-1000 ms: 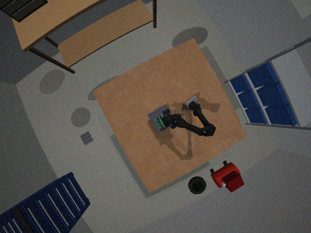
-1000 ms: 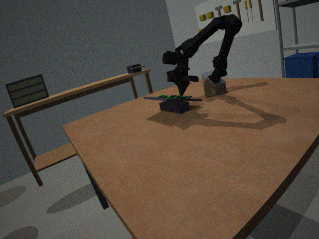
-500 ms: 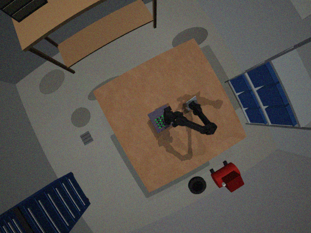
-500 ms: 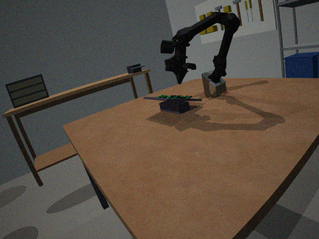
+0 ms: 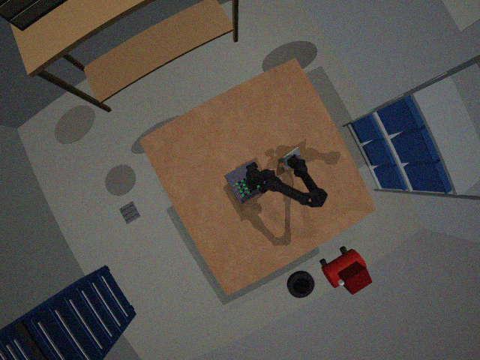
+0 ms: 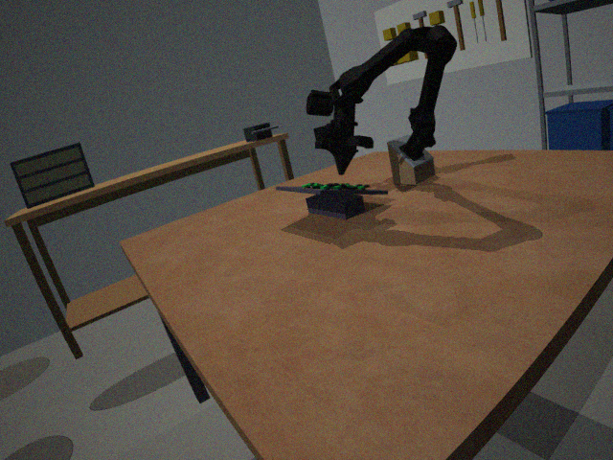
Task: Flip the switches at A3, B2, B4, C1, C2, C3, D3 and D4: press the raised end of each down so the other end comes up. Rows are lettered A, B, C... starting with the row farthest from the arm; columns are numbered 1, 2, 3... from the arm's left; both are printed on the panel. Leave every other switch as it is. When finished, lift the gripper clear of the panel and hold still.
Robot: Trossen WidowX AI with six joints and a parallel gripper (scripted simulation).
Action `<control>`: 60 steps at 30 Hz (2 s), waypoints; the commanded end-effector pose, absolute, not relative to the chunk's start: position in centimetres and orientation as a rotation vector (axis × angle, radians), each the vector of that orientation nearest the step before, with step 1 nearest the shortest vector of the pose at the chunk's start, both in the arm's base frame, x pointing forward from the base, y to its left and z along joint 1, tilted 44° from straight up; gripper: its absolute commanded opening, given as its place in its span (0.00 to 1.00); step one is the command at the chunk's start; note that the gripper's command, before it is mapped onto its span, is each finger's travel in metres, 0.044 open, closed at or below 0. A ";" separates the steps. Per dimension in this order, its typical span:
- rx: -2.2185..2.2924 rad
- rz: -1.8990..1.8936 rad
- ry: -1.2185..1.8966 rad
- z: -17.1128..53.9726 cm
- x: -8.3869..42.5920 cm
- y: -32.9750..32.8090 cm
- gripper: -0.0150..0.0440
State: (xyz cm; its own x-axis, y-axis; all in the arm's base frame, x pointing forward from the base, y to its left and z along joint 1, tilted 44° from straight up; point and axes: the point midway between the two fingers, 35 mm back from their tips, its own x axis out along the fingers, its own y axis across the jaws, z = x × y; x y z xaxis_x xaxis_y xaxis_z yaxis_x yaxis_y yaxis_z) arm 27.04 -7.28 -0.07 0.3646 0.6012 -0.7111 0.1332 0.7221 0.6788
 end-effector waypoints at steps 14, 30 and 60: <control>0.748 0.342 1.182 -1.7 27.8 -5.8 0.25; 0.748 0.342 1.182 -1.7 27.8 -5.8 0.25; 0.748 0.342 1.181 -1.9 27.9 -5.5 0.25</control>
